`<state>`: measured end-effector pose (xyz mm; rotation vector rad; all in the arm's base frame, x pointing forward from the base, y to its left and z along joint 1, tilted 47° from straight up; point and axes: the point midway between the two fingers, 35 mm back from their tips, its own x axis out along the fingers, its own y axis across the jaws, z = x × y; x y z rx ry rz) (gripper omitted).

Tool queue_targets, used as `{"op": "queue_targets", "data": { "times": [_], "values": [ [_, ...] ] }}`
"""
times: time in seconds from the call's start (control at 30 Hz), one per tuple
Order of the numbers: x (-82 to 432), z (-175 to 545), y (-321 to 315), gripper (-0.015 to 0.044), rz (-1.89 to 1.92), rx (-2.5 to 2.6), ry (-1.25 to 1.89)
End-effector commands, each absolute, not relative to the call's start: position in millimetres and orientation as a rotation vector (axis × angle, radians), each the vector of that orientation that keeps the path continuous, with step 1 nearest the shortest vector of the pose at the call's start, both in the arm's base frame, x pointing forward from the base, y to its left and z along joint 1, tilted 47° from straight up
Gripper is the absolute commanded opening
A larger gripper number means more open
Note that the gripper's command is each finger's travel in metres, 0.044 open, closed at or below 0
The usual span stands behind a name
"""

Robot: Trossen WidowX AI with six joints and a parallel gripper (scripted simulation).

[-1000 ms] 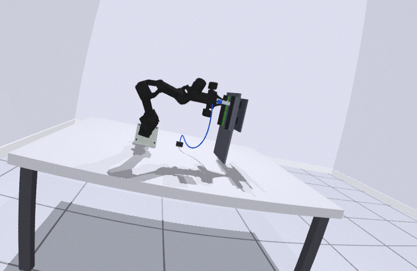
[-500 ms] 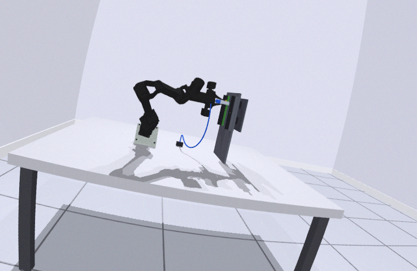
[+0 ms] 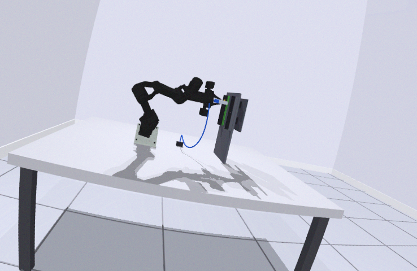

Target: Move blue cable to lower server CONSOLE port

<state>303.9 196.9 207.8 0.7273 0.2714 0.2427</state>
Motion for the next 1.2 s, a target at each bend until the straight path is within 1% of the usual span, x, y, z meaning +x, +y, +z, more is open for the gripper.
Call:
{"op": "queue_targets", "data": {
  "times": [0.0,0.33,1.0,1.17],
  "values": [
    [300.4,207.8,196.6,0.0000,0.245,0.733,0.272],
    [296.9,205.6,194.2,0.0000,0.244,0.733,0.273],
    [310.1,148.7,133.6,0.0000,0.245,0.730,0.270],
    [310.2,147.1,131.8,0.0000,0.245,0.730,0.267]
  ]
}}
